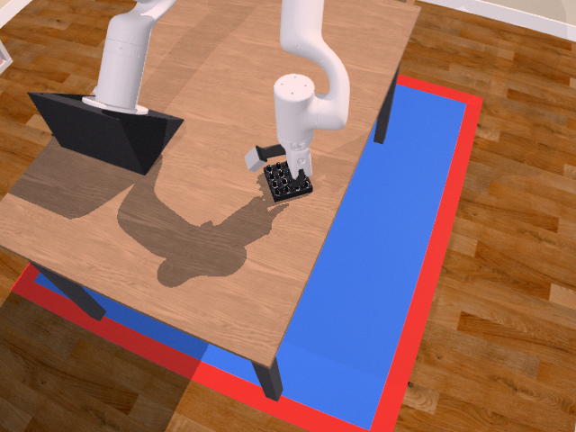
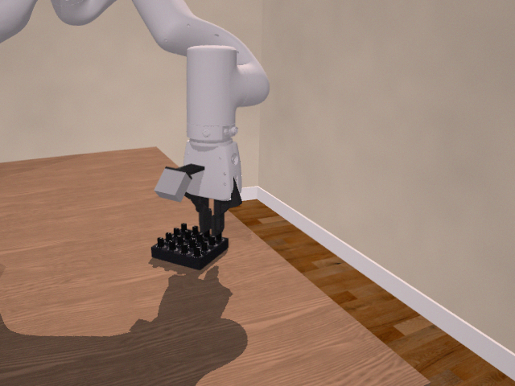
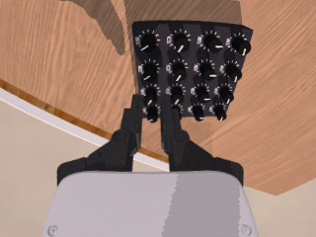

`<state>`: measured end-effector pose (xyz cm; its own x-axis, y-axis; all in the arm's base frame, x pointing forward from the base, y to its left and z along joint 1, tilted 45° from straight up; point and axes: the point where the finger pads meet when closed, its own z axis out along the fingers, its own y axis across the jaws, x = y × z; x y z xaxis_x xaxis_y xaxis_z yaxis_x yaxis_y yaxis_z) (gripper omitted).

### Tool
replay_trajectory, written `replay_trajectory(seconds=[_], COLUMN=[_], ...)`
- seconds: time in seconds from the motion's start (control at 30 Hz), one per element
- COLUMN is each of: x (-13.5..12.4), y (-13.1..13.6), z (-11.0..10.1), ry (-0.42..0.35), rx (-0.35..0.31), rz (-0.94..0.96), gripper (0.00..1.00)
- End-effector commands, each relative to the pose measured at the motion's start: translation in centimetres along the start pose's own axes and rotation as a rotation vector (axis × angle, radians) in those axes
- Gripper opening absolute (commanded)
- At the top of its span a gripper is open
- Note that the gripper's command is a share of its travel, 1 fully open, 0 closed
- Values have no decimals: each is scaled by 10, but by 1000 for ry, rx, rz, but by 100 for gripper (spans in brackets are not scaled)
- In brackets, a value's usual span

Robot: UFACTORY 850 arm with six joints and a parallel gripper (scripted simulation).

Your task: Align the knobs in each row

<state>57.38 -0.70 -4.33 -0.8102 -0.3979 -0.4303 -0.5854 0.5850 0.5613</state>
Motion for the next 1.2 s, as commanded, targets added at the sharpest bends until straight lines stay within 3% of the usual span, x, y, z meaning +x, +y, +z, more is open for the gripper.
replay_trajectory(seconds=[0.0,0.77,0.93,1.17], x=[-1,-1,-1,-1], y=[-1,-1,-1,-1], z=[-12,-19,-20,-23], ry=[-1,-1,-1,-1], rx=[2,2,2,2], rz=[-1,-16,-75,-319], gripper=[19,19,19,19])
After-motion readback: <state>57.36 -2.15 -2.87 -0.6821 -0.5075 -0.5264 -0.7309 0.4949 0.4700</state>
